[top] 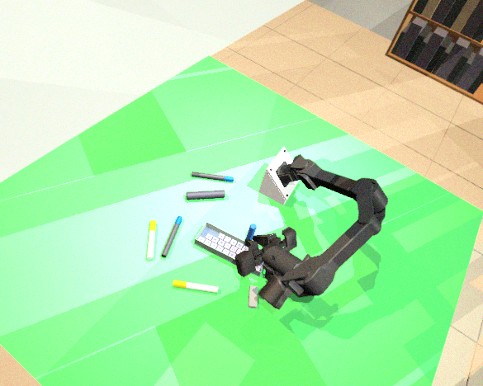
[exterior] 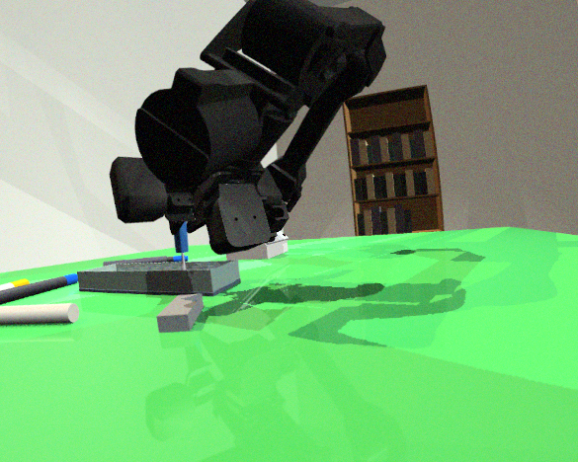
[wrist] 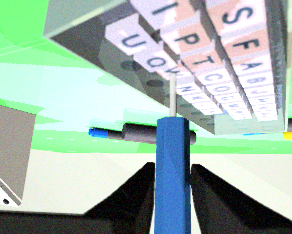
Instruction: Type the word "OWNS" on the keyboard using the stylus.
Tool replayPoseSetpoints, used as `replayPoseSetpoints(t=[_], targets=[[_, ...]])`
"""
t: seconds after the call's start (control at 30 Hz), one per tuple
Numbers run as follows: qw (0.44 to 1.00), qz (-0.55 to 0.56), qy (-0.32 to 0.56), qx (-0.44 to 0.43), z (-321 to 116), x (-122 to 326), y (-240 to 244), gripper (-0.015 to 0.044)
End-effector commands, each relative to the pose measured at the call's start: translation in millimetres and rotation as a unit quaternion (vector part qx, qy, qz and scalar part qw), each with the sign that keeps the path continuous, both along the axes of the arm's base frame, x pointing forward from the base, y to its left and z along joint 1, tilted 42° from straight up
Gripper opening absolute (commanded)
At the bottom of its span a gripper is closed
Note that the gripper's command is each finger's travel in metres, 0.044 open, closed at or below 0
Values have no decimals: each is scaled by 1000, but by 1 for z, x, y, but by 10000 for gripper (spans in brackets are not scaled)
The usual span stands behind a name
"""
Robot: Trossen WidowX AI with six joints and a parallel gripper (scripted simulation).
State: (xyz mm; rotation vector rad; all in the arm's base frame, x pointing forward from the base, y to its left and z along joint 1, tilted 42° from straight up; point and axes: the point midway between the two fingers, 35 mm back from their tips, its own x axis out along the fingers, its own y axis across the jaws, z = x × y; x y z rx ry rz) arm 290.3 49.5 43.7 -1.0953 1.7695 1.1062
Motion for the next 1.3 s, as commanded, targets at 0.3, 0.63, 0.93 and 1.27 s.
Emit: replayPoseSetpoints(t=[0.3,0.63,0.93,1.27], targets=[[1000,-1,2,1,18,0,-16,81],[1000,-6,0,1,26,0,-25,65],[1000,-2,1,0,20,2,-36,0],[1000,-1,2,0,3,2,-29,0]])
